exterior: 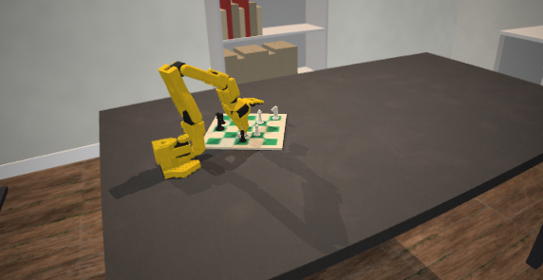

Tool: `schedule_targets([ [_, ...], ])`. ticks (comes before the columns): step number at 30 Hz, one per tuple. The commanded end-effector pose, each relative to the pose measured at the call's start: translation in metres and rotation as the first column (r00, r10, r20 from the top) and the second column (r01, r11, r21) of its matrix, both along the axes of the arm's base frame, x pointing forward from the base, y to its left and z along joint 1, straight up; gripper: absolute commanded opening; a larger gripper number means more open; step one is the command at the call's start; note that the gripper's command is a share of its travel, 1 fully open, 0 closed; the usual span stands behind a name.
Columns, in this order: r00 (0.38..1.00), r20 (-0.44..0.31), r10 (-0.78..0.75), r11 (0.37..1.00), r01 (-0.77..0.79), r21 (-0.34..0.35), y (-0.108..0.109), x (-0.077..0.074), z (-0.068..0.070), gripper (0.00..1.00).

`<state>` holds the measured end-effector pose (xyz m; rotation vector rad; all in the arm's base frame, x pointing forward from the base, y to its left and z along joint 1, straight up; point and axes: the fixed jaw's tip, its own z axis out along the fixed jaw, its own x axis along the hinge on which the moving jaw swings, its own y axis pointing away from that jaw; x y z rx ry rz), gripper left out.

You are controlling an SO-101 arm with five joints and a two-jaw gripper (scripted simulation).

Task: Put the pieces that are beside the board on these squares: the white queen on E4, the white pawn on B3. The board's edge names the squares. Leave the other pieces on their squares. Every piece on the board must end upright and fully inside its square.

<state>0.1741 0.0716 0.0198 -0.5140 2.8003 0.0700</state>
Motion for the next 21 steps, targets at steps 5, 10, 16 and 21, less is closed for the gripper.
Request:
schedule_targets([
  [5, 1.0, -0.014, 0.015, 1.0, -0.015, -0.006, 0.0008, -0.0035, -0.0045, 0.0],
  [10, 1.0, -0.014, 0.015, 1.0, -0.015, -0.006, 0.0008, -0.0035, -0.0045, 0.01],
  [16, 1.0, -0.014, 0.015, 1.0, -0.015, -0.006, 0.0008, -0.0035, -0.0044, 0.05],
  [21, 1.0, -0.014, 0.015, 1.0, -0.015, -0.006, 0.0008, -0.0035, -0.0045, 0.08],
])
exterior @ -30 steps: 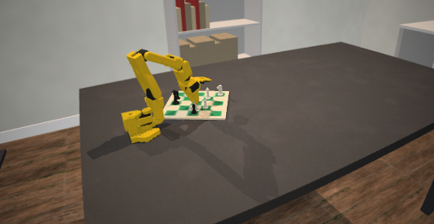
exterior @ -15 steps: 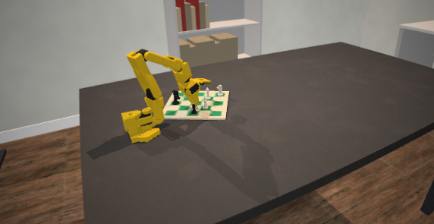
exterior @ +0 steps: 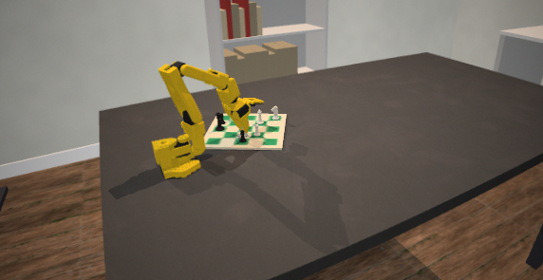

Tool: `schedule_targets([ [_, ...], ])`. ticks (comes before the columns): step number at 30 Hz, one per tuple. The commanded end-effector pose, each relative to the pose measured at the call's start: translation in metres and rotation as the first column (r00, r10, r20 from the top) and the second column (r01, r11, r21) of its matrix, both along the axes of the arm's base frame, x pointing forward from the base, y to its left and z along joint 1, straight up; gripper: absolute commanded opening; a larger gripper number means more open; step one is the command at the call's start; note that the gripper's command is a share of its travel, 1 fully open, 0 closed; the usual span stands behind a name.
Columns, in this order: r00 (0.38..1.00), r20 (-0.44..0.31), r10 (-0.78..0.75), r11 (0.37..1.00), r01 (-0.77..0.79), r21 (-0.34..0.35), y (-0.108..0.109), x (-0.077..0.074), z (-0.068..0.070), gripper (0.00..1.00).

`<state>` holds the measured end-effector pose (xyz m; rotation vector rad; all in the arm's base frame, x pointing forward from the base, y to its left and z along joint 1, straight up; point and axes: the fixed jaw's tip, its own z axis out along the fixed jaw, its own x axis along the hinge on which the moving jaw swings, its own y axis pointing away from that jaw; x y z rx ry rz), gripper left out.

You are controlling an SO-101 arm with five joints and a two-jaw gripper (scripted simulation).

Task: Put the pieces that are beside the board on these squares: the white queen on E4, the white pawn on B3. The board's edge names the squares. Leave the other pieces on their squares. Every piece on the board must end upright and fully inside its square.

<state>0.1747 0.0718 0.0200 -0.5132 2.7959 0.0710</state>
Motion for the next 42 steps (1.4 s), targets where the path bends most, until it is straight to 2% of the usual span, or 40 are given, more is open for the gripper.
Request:
schedule_targets([
  [1, 1.0, -0.019, 0.015, 1.0, -0.015, -0.007, 0.0006, -0.0042, -0.0047, 0.08],
  [42, 1.0, -0.02, 0.011, 1.0, -0.011, -0.003, 0.0029, -0.0047, -0.0037, 0.09],
])
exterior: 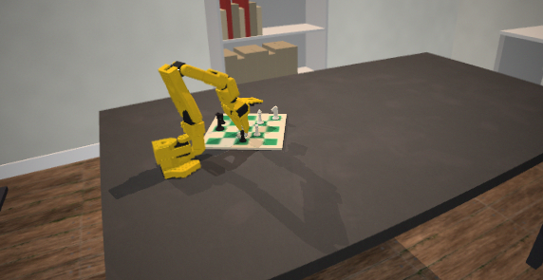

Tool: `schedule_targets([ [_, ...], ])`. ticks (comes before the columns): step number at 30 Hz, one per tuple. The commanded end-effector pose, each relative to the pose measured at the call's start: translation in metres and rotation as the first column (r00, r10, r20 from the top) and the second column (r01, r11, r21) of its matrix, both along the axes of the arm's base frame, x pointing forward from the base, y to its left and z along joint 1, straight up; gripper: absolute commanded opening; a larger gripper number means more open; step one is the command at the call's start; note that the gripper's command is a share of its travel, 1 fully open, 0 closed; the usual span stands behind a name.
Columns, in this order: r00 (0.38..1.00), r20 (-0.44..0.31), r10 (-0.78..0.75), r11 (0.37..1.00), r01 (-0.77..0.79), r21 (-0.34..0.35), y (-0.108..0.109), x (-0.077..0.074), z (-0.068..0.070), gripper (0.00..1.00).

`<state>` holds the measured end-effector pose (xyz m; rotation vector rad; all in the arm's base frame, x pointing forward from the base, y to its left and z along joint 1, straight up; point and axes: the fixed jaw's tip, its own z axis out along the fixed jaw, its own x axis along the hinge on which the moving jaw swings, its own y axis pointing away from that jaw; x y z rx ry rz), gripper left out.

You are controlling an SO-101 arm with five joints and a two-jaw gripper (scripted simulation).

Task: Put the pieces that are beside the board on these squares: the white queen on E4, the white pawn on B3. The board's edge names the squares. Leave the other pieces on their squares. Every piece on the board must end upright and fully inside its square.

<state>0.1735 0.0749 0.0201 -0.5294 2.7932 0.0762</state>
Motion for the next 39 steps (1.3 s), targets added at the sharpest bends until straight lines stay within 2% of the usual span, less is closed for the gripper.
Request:
schedule_targets([
  [1, 1.0, -0.02, -0.001, 1.0, 0.001, -0.005, 0.0, -0.003, -0.004, 0.09],
  [22, 1.0, -0.02, -0.007, 1.0, 0.007, -0.005, -0.001, -0.003, -0.001, 0.09],
  [33, 1.0, -0.019, -0.007, 1.0, 0.007, -0.004, -0.001, -0.003, 0.012, 0.09],
  [39, 1.0, -0.019, -0.007, 1.0, 0.007, -0.004, -0.001, -0.003, 0.025, 0.09],
])
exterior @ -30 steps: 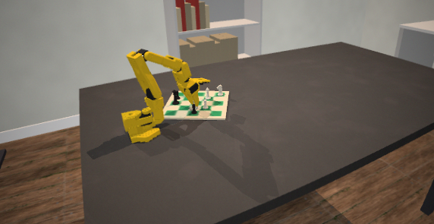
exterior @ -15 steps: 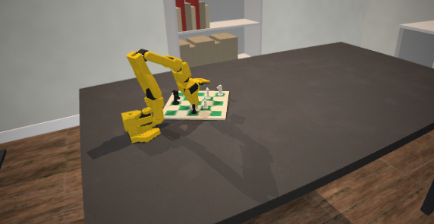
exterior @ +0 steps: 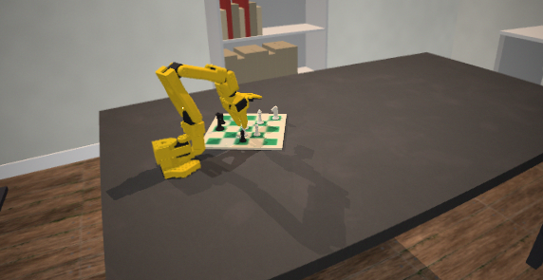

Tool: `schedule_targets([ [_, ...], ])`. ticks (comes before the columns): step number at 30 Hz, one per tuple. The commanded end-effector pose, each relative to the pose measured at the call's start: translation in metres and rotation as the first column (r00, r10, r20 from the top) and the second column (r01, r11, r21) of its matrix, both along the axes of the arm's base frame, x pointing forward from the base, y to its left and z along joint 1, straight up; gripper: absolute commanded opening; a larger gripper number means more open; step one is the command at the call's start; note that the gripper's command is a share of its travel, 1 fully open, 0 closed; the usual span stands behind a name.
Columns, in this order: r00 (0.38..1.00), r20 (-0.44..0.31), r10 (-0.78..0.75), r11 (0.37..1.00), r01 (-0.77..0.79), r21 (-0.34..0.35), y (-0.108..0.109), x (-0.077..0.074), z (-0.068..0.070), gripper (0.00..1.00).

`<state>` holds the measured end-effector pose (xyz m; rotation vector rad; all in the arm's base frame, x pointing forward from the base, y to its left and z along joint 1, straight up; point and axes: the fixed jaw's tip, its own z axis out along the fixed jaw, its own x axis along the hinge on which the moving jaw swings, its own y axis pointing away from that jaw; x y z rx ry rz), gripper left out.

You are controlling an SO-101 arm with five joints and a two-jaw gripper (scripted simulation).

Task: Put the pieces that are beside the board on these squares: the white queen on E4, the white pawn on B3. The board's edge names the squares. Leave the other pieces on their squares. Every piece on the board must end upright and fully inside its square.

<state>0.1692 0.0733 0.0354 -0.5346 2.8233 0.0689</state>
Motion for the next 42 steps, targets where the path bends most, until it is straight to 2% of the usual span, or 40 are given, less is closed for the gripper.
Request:
schedule_targets([
  [1, 1.0, 0.01, -0.007, 1.0, 0.006, 0.007, 0.001, 0.001, 0.012, 0.09],
  [9, 1.0, 0.01, -0.007, 1.0, 0.006, 0.007, 0.0, 0.001, 0.029, 0.09],
  [18, 1.0, 0.01, -0.007, 1.0, 0.006, 0.007, 0.0, 0.001, 0.039, 0.09],
  [34, 1.0, 0.01, -0.018, 1.0, 0.018, 0.007, -0.002, 0.002, 0.042, 0.1],
  [38, 0.998, 0.01, -0.066, 0.998, 0.066, 0.006, -0.01, 0.006, 0.043, 0.11],
  [42, 0.987, 0.011, -0.161, 0.987, 0.161, 0.006, -0.027, 0.012, 0.045, 0.13],
])
